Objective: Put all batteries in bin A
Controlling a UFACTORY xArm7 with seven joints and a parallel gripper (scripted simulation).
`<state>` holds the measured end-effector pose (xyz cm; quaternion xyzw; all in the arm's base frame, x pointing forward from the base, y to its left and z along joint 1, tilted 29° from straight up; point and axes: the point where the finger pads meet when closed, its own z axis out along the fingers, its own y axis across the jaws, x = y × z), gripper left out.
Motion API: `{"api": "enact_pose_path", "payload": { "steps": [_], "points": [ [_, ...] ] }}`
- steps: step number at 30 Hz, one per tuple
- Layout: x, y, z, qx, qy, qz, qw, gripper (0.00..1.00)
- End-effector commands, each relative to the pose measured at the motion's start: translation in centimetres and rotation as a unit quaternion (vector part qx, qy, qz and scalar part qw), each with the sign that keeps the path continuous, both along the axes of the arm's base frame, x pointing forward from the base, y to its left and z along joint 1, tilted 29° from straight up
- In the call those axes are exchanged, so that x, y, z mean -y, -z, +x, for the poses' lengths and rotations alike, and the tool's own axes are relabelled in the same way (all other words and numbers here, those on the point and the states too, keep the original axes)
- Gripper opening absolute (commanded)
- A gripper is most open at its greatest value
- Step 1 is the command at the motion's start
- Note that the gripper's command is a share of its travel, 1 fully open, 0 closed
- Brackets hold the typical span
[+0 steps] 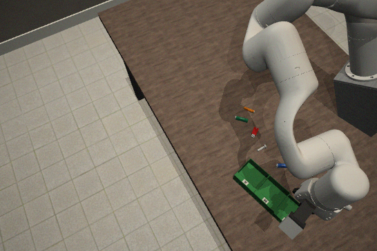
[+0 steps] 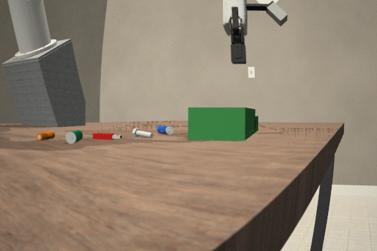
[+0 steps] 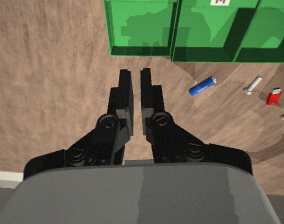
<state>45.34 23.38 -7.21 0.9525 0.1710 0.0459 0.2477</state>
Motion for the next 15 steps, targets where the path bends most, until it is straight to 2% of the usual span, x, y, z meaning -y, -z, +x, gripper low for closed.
{"api": "enact_pose_path", "payload": {
  "steps": [1, 3, 15],
  "points": [
    [-1.8, -3.5, -0.6, 0.001, 0.0, 0.001, 1.0, 0.07],
    [-2.5, -4.9, -0.9, 0.001, 0.0, 0.001, 1.0, 0.07],
    [-2.5, -4.9, -0.9, 0.001, 0.0, 0.001, 1.0, 0.07]
  ]
}}
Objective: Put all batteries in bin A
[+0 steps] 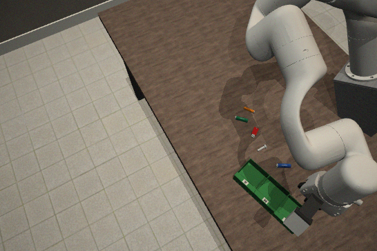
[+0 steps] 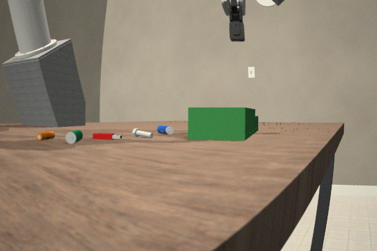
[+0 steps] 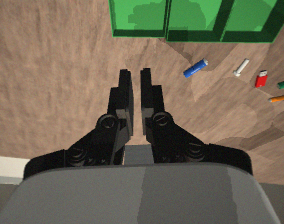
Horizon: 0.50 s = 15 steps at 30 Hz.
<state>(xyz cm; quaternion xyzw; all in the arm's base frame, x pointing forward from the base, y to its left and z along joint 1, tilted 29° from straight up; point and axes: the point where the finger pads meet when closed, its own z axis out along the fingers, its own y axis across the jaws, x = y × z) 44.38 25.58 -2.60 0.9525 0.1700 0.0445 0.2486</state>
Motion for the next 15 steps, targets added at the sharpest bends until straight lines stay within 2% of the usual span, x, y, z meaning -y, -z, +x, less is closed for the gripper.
{"api": "enact_pose_path", "payload": {
  "steps": [1, 2, 3, 8, 10, 11, 15],
  "points": [
    [-0.3, -0.3, 0.0, 0.002, -0.002, 0.002, 1.0, 0.07],
    [-0.3, -0.3, 0.0, 0.002, -0.002, 0.002, 1.0, 0.07],
    [0.4, -0.1, -0.2, 0.013, 0.02, 0.007, 1.0, 0.28],
    [4.2, 1.0, -1.5, 0.054, 0.1, 0.022, 0.993, 0.28],
    [4.2, 1.0, -1.5, 0.054, 0.1, 0.022, 0.993, 0.28],
    [5.0, 1.3, -1.8, 0.073, 0.138, 0.029, 0.987, 0.28],
    [8.1, 2.2, -2.8, 0.092, 0.181, 0.034, 0.979, 0.28]
  ]
}}
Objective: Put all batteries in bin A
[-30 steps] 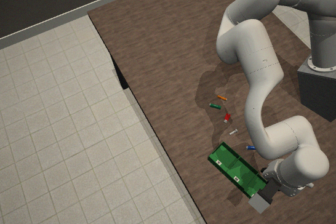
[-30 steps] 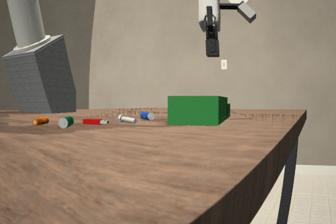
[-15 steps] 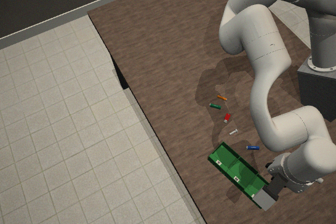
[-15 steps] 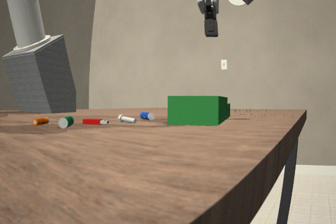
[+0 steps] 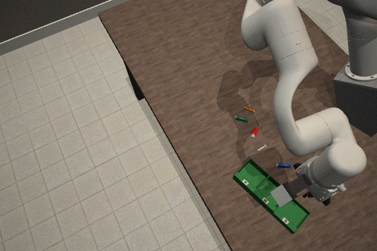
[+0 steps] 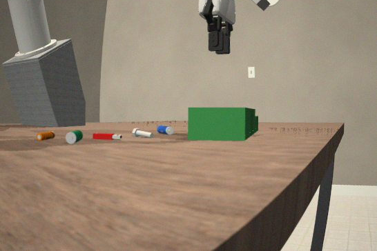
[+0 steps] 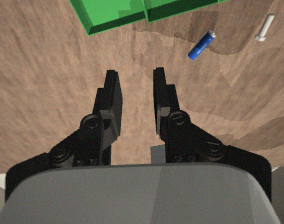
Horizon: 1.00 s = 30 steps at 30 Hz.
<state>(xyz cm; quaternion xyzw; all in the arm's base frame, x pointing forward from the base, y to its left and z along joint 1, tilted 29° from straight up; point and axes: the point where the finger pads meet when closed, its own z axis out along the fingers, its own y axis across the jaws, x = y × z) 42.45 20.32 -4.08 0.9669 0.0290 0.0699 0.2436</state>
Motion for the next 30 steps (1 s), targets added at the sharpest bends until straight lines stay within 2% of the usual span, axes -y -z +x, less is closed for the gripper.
{"api": "enact_pose_path", "payload": {
  "steps": [1, 10, 12, 13, 16, 30],
  "points": [
    [3.6, 0.9, -1.1, 0.042, 0.064, 0.016, 0.997, 0.28],
    [10.5, 2.9, -3.4, 0.1, 0.185, 0.035, 0.977, 0.28],
    [10.5, 2.9, -3.4, 0.1, 0.185, 0.035, 0.977, 0.28],
    [11.2, 3.1, -3.7, 0.122, 0.219, 0.043, 0.967, 0.28],
    [13.7, 3.7, -4.6, 0.14, 0.241, 0.051, 0.959, 0.28],
    [13.9, 3.6, -4.6, 0.142, 0.243, 0.051, 0.958, 0.28]
  ]
}}
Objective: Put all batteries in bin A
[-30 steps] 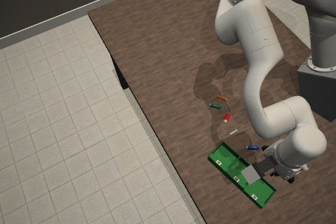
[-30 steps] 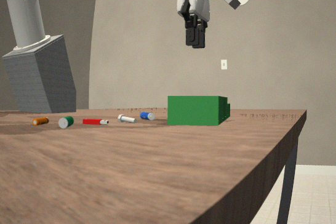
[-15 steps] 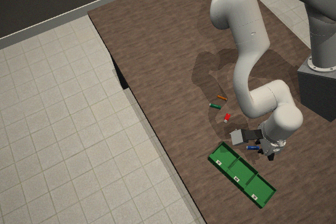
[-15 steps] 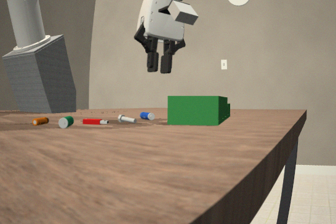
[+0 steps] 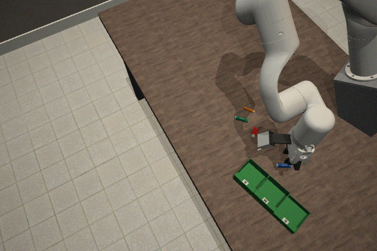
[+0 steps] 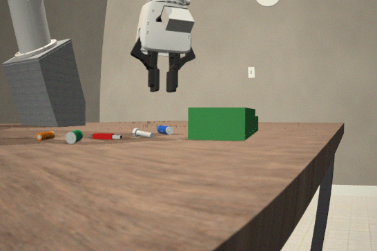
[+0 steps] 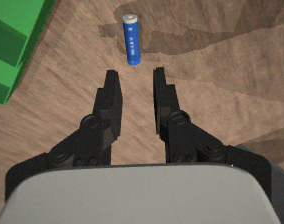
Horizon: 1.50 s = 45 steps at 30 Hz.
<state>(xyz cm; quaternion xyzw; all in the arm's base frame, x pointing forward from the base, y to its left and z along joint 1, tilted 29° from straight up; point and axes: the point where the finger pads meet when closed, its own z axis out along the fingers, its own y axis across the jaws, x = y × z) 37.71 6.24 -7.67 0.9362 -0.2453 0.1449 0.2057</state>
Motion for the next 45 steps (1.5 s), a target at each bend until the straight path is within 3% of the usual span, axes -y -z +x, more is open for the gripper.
{"api": "enact_pose_path", "payload": {
  "steps": [1, 42, 45],
  "points": [
    [-0.2, 0.0, 0.1, 0.002, 0.0, 0.001, 1.0, 0.28],
    [-0.6, 0.2, 0.3, 0.002, 0.0, 0.001, 1.0, 0.28],
    [0.0, 1.2, 0.5, 0.002, 0.0, 0.001, 1.0, 0.28]
  ]
}}
